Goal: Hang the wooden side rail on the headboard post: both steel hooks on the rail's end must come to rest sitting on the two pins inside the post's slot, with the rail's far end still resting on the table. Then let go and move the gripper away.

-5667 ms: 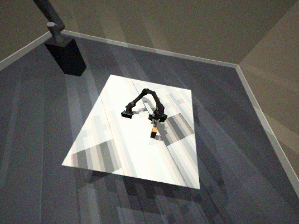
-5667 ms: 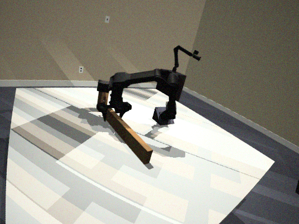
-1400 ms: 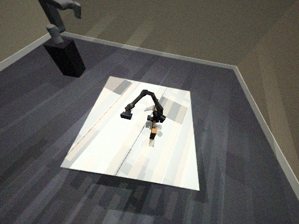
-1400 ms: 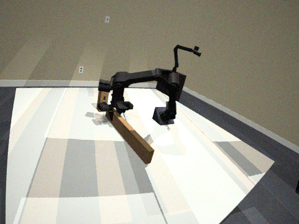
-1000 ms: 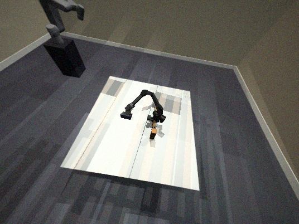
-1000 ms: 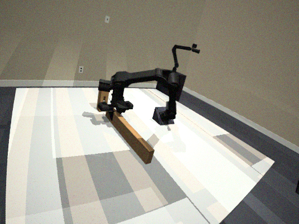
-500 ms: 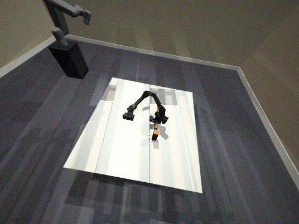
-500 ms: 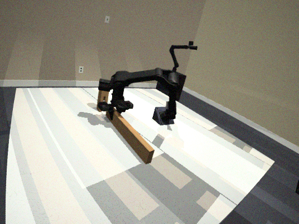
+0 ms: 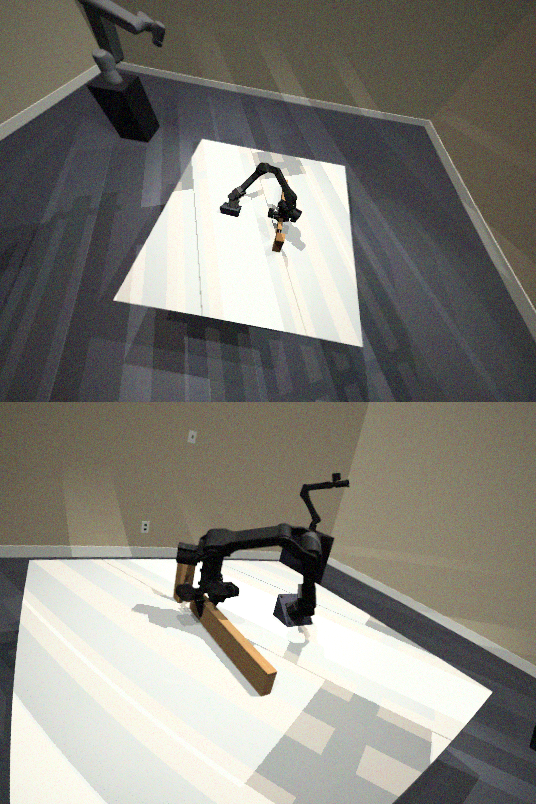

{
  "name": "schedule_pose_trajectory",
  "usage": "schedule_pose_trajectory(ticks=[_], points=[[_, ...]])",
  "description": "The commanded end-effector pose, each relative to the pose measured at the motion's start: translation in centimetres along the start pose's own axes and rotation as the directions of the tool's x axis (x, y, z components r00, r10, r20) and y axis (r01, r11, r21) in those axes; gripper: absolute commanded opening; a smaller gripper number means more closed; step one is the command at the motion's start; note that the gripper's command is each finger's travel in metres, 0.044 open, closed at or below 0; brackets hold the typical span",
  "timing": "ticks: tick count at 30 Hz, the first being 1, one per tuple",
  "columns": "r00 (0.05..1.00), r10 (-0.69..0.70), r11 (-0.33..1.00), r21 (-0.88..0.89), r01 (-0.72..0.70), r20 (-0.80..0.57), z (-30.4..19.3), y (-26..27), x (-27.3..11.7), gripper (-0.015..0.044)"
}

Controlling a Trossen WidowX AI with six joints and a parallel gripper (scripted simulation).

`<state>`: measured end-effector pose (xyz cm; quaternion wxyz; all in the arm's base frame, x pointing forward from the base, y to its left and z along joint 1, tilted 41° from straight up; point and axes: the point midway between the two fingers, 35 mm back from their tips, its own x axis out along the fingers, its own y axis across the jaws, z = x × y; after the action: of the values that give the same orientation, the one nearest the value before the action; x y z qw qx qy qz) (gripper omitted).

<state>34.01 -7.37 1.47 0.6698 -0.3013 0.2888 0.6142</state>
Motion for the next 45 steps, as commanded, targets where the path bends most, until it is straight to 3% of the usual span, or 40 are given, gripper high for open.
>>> schedule_pose_trajectory(ticks=[1,45], points=[[1.000,-0.018,1.000,-0.003,0.018,-0.005,-0.19,-0.14,-0.73,0.0000],[1.000,-0.018,1.000,-0.003,0.018,-0.005,-0.19,-0.13,-1.46,0.0000]])
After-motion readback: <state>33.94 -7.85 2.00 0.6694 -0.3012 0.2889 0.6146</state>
